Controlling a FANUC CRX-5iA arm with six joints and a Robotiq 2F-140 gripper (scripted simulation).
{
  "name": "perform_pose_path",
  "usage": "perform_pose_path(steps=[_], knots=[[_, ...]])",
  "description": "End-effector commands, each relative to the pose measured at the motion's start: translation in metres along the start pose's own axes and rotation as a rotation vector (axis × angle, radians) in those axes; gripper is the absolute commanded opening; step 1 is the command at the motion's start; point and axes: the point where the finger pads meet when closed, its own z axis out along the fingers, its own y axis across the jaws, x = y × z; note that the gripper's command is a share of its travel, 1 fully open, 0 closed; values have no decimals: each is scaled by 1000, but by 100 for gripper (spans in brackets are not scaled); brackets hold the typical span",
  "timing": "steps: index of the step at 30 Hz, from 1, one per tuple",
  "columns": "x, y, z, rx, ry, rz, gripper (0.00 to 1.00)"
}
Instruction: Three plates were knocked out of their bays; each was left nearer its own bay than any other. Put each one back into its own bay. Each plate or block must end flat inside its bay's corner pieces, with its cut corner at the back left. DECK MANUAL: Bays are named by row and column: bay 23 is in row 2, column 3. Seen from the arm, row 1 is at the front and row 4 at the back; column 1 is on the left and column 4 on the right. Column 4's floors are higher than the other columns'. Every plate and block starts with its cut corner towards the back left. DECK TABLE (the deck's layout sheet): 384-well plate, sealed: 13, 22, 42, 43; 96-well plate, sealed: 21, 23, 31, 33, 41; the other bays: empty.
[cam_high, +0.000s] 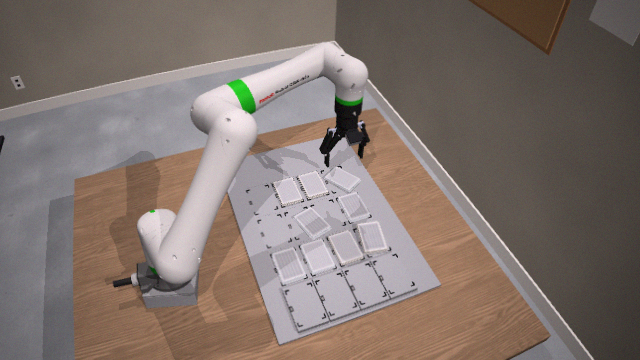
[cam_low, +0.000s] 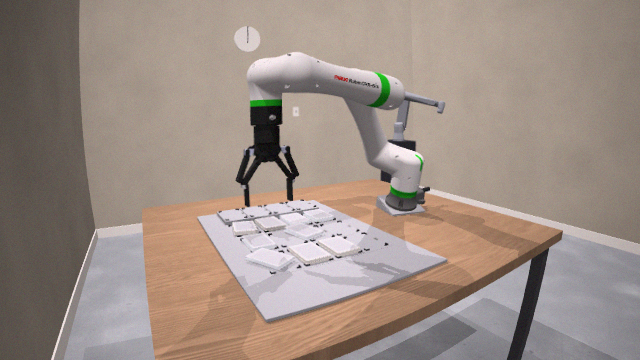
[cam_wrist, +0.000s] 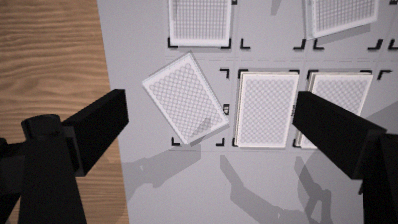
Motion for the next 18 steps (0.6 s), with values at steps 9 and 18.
perform_pose_path(steps=[9, 18], knots=[[18, 25, 15, 3, 0, -272, 70], [36, 51, 32, 3, 0, -273, 70]])
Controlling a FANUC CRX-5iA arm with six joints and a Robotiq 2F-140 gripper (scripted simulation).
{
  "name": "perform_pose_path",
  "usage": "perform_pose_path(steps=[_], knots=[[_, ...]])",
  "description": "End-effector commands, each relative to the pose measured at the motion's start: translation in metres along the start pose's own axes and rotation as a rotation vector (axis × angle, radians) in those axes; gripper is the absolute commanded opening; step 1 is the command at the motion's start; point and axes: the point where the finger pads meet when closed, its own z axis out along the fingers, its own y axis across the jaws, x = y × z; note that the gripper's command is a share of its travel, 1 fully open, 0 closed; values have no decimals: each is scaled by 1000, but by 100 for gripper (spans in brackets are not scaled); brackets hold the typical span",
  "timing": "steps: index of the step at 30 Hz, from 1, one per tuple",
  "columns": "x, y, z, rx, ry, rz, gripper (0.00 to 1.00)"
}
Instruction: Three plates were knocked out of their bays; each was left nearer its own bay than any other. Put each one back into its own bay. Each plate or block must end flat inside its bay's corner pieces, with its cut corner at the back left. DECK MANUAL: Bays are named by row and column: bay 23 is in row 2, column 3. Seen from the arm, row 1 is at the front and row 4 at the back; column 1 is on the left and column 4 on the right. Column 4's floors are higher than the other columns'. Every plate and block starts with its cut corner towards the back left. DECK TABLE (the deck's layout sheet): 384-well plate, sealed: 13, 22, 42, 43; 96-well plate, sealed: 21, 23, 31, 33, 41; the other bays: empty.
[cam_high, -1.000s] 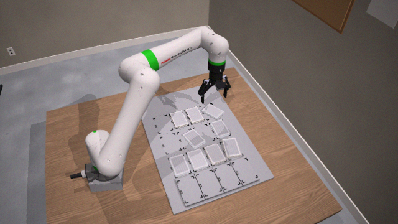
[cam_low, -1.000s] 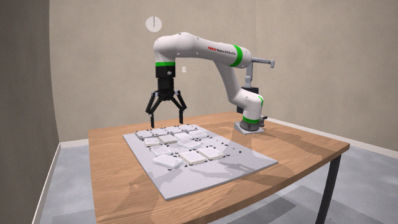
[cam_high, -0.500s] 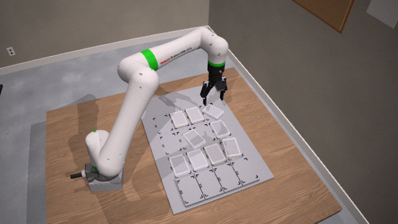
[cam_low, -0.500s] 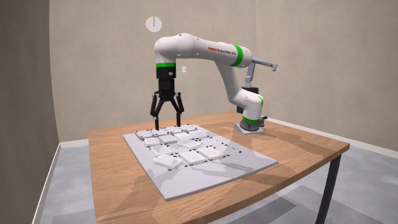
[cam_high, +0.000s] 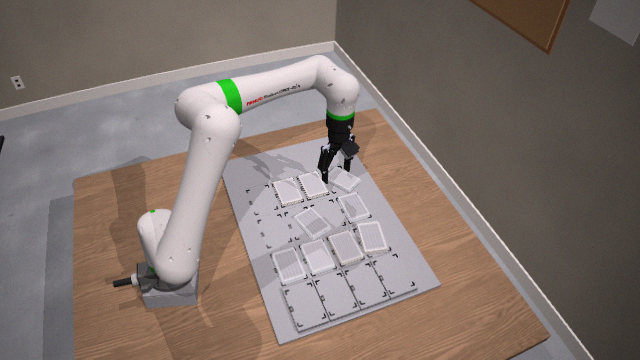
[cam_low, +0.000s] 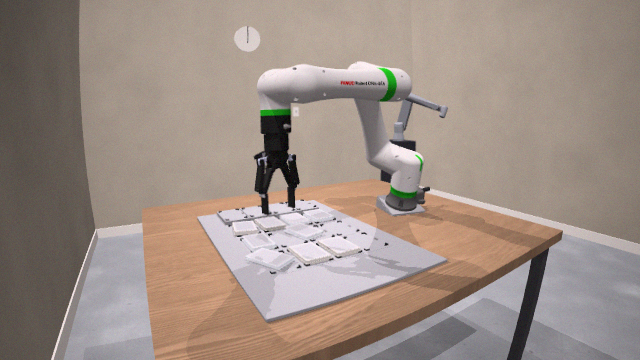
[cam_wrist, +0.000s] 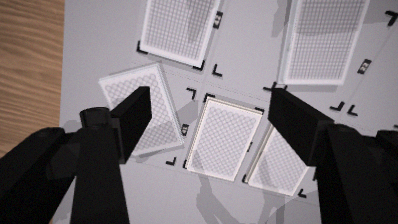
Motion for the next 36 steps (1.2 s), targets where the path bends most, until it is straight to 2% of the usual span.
perform_pose_path(steps=[1, 36], knots=[[5, 13, 6, 7, 1, -1, 70], [41, 117, 65, 6, 1, -1, 70]])
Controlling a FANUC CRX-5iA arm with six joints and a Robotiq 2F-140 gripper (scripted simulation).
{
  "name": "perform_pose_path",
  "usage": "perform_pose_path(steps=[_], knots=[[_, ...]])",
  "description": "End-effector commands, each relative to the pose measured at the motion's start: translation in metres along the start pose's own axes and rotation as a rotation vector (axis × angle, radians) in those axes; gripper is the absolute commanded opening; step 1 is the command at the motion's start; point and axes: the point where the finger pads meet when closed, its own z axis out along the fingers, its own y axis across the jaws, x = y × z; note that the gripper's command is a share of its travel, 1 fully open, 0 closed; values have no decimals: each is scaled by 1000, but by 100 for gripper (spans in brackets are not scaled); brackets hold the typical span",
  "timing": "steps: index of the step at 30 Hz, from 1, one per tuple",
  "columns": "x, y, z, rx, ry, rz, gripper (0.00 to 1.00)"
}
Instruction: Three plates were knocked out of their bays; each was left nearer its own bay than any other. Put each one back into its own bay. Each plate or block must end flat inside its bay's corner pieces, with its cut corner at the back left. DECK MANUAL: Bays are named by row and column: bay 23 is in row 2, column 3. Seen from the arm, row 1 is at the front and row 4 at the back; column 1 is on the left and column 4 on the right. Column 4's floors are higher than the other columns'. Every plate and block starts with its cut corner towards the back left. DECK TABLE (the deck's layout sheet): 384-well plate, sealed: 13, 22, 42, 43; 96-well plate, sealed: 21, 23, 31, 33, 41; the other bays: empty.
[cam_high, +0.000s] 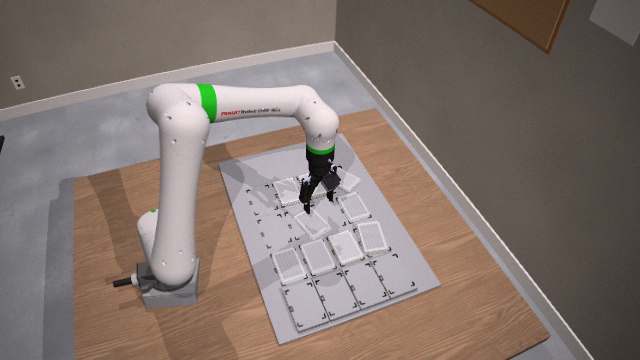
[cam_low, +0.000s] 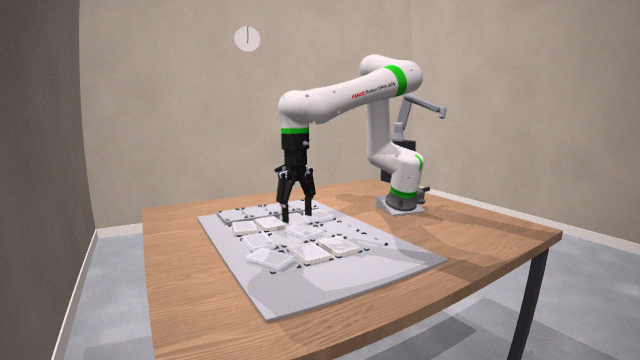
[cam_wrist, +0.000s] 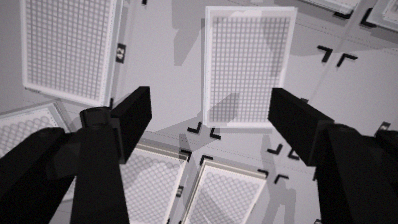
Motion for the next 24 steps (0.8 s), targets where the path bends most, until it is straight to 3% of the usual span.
perform_pose_path(steps=[1, 11, 24], knots=[[5, 12, 6, 3, 1, 0, 70], [14, 39, 21, 3, 1, 0, 70], [14, 39, 25, 3, 1, 0, 70]])
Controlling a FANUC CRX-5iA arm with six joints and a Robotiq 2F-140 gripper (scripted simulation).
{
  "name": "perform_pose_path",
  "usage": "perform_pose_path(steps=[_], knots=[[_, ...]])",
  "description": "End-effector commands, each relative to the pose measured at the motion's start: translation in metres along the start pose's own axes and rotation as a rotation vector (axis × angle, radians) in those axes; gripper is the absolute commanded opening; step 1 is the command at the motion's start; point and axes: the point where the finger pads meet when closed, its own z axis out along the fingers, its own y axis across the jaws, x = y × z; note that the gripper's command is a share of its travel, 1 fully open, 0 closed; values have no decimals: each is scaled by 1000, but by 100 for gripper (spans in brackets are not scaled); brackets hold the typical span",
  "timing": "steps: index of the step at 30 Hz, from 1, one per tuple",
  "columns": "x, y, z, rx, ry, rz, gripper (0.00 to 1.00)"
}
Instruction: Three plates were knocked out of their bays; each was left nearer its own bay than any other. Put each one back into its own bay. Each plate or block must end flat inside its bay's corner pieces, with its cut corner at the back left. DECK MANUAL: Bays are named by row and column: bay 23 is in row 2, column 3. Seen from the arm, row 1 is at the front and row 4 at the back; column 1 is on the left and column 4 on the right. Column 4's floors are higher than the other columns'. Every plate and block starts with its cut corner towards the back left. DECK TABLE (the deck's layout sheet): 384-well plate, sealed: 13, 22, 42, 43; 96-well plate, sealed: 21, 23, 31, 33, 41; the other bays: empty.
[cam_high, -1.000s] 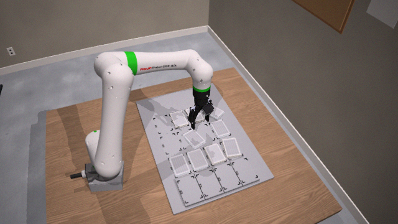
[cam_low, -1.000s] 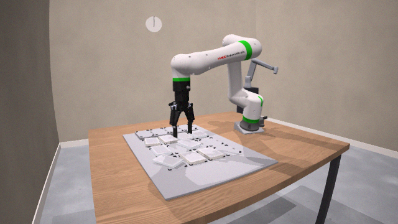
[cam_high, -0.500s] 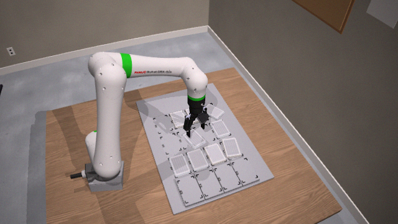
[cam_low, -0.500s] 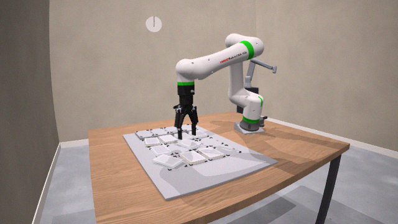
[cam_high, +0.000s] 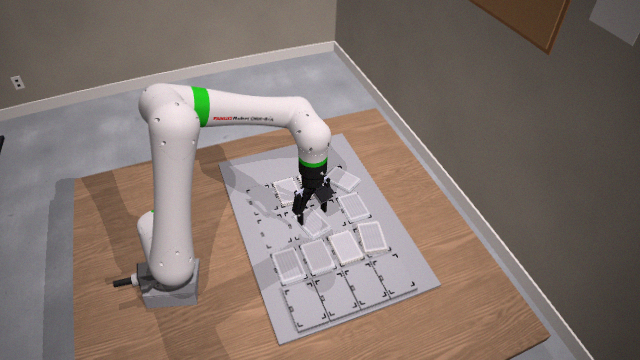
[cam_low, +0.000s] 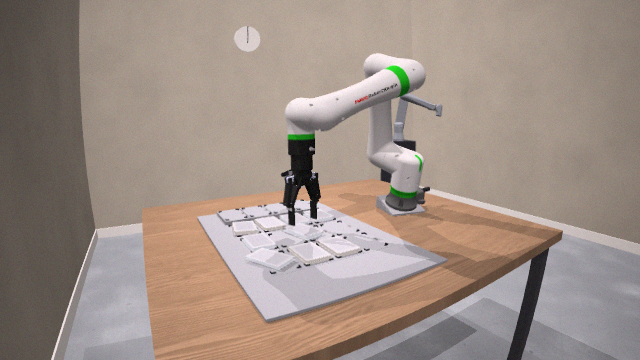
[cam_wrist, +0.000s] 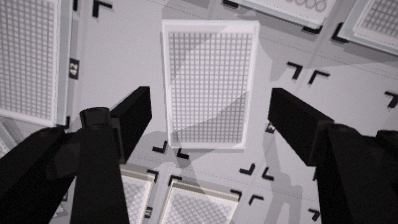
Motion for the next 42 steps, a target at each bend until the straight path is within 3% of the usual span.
perform_pose_path(steps=[1, 11, 32, 42], knots=[[0, 0, 3, 1, 1, 0, 70], [0, 0, 17, 1, 1, 0, 70], [0, 0, 17, 1, 1, 0, 70], [0, 0, 30, 1, 1, 0, 70]])
